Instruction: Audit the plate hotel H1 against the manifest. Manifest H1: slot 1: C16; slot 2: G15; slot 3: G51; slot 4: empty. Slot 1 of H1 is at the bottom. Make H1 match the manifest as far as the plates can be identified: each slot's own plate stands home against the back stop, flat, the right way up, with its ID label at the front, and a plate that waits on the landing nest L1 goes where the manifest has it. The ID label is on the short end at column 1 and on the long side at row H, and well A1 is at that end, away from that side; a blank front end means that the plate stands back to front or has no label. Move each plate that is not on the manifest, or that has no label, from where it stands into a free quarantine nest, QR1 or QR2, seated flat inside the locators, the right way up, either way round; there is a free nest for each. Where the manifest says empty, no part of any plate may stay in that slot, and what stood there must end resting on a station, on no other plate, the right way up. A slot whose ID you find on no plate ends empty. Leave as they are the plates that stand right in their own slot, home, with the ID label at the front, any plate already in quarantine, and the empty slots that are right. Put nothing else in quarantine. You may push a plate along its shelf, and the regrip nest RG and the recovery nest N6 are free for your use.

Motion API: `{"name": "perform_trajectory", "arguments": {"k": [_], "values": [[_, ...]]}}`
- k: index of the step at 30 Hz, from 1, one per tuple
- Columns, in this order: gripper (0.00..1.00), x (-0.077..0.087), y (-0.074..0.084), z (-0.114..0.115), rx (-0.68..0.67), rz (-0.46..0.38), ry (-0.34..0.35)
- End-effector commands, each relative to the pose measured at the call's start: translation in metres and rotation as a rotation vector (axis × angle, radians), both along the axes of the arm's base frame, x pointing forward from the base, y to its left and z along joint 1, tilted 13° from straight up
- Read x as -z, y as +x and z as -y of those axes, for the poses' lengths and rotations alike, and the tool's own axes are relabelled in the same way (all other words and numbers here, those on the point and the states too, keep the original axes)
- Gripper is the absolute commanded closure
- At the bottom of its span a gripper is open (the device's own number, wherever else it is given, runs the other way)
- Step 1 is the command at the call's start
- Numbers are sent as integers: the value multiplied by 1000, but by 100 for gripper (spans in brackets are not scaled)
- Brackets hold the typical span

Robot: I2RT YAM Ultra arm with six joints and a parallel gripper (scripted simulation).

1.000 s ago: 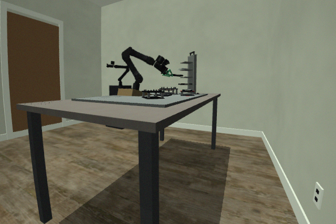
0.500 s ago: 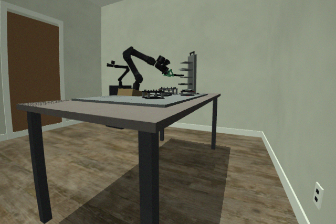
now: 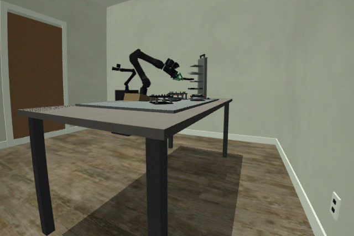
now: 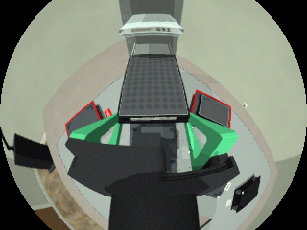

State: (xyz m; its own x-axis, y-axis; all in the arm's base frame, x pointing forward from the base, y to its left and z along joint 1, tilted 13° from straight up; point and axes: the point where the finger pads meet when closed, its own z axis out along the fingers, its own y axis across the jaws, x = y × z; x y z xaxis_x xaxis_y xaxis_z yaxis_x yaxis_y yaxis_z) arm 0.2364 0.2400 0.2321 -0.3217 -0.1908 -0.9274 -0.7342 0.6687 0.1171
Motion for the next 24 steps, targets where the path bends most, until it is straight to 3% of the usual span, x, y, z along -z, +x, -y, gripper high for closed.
{"name": "perform_trajectory", "arguments": {"k": [1, 15, 20, 24], "values": [[14, -30, 4, -7, -4, 63, 57], [14, -31, 3, -7, -3, 72, 64], [14, -9, 2, -7, -4, 38, 35], [14, -18, 5, -6, 1, 52, 47]]}}
